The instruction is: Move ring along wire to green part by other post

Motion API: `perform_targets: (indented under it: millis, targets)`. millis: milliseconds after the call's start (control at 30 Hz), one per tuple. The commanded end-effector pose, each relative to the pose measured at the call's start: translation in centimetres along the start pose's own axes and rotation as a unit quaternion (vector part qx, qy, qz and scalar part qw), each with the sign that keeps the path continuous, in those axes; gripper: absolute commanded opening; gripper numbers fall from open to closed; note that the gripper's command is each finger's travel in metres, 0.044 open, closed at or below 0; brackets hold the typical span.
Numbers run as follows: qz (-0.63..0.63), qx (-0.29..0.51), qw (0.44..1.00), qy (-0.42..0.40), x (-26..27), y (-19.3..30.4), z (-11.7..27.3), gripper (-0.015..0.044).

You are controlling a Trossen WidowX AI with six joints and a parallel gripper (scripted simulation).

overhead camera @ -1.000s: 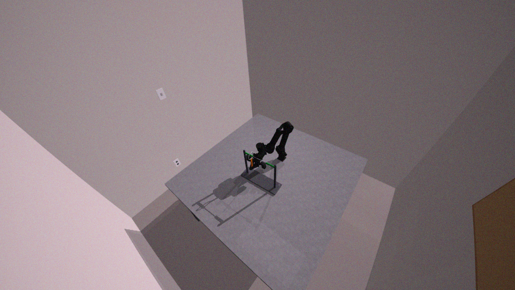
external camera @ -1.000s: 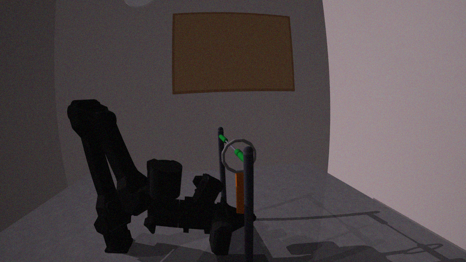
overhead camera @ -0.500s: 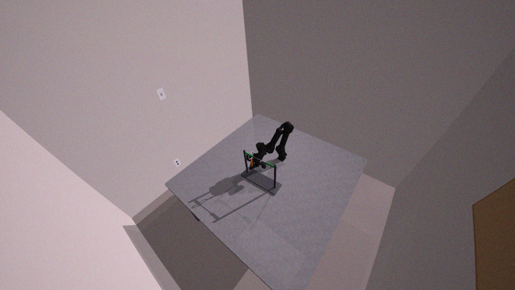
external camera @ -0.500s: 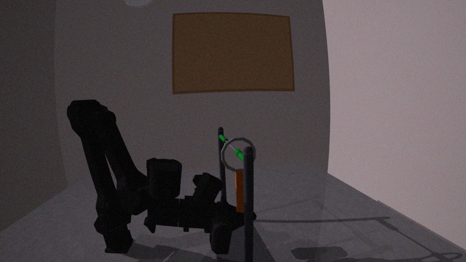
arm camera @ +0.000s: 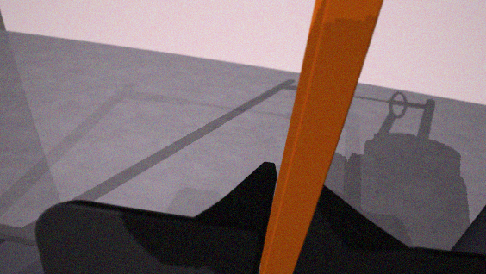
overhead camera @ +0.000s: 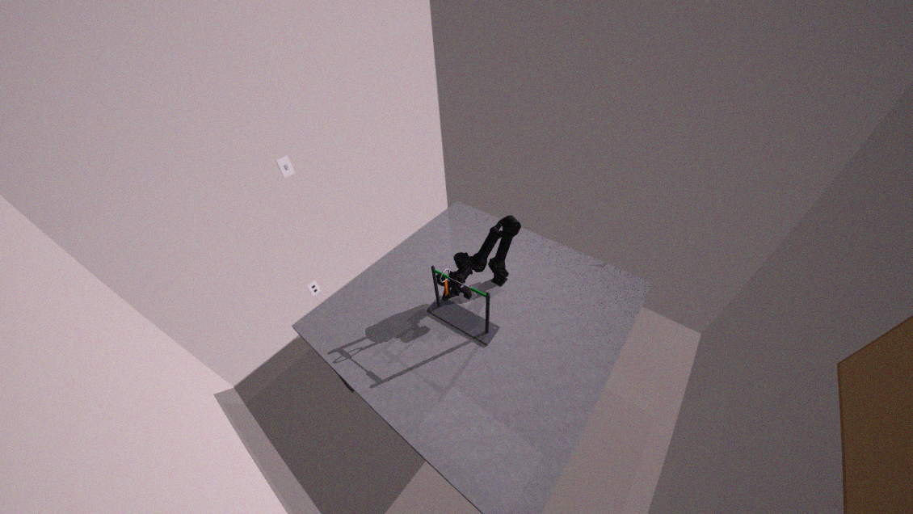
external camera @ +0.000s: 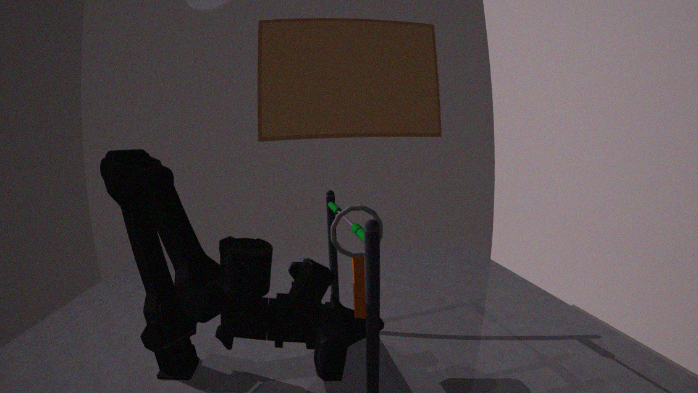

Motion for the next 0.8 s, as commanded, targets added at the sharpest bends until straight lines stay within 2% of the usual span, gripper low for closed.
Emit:
perform_targets:
  millis: [0, 767]
  targets:
    - [0.002, -0.002, 1.0, -0.003, 0.0, -0.1, 0.0, -0.015]
    - [0.0, 0.001, 1.0, -0.008, 1.8, -0.6, 0.0, -0.015]
Point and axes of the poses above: the point midway between the two fingers, 35 mm back from their tips, its own z axis back along the fingers, its own x axis across the jaws, y = z × x, the point moved 6 cm from there along z, back along the fingers, and after that the axes turned 13 degrees about z, right-handed, at the moved point
